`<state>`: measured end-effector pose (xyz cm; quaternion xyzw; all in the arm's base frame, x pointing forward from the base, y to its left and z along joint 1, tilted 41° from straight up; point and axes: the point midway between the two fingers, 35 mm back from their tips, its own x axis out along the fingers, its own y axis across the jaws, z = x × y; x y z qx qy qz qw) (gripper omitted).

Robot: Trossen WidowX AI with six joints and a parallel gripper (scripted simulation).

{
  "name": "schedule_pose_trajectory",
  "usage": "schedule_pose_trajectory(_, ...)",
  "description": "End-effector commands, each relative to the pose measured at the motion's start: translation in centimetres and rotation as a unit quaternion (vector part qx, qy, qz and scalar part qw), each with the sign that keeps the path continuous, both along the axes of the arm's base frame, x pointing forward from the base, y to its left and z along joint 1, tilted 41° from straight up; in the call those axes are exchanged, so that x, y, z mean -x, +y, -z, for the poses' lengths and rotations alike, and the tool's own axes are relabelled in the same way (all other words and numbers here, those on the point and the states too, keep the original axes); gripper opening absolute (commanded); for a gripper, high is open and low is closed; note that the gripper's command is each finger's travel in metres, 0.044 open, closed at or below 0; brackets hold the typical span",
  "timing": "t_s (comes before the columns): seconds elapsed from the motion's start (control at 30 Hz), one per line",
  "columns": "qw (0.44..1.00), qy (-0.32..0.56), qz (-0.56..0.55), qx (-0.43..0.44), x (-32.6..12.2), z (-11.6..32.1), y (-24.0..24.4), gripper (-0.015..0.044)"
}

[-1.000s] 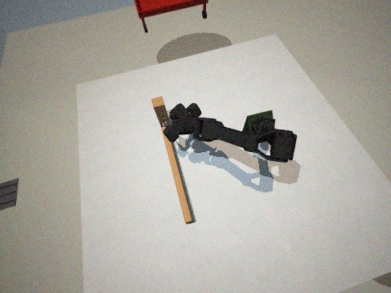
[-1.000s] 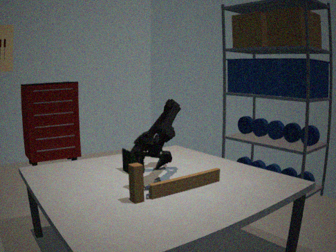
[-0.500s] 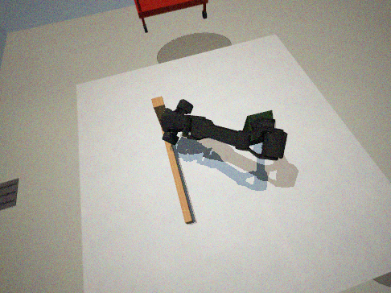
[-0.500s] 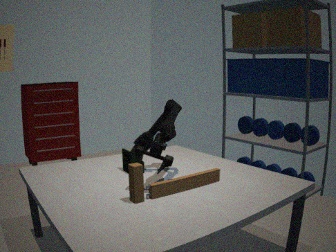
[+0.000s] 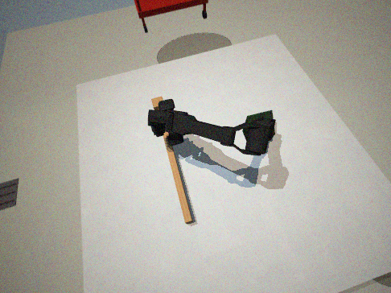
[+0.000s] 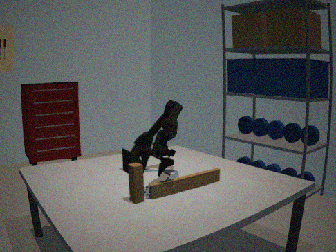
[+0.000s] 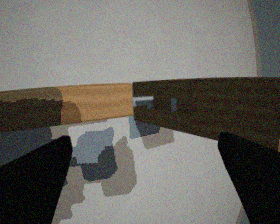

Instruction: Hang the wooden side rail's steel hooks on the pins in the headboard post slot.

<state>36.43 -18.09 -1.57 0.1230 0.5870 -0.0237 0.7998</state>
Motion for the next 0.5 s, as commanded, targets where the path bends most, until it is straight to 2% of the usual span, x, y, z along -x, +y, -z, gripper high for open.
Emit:
schedule_pose_trajectory(0.0,0.978,-0.011,-0.208,-0.012,-1.0,-0.4,0.2,0.044)
schedule_pose_trajectory(0.2,0.929,-0.046,-0.365,-0.023,-1.6,-1.1,0.3,0.044)
schedule_pose_trajectory(0.47,0.832,-0.121,-0.541,-0.033,-2.2,-2.3,0.4,0.044)
